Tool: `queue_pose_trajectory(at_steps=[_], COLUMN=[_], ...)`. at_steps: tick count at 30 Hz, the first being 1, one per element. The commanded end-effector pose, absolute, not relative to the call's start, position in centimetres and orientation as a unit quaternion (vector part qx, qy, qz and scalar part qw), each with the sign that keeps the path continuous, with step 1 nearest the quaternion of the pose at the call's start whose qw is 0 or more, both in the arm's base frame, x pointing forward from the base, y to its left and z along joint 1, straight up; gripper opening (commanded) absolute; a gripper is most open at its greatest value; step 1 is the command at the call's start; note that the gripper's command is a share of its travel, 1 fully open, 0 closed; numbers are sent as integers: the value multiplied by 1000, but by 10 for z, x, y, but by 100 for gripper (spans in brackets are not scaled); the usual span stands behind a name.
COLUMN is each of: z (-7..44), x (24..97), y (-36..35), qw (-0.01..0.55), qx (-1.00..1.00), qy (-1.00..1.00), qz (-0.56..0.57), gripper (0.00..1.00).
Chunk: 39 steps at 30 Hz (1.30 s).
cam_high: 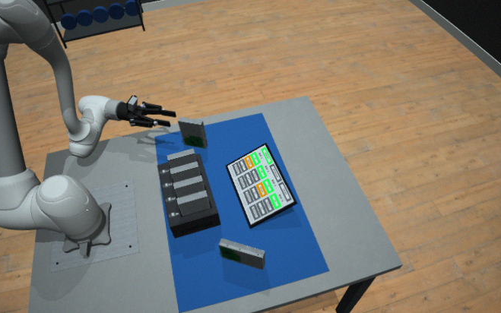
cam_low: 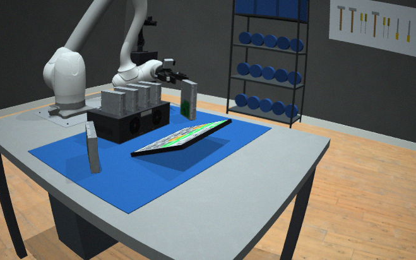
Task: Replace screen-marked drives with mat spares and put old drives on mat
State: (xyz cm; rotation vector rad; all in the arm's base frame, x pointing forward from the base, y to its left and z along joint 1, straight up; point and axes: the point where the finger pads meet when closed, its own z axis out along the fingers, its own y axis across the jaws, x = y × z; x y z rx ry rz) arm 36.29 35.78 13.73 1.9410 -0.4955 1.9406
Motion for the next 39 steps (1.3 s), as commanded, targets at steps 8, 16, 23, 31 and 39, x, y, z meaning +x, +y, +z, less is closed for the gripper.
queue_pose_trajectory(at_steps=[8,16,23,31,39], z=[161,186,200,218,226], x=[363,363,363,363,363], y=[358,358,358,358,358], qw=[175,175,175,175,175], qx=[685,685,685,685,685], qy=[-175,-175,-175,-175,-175], qz=[685,685,685,685,685], gripper=[40,40,40,40,40])
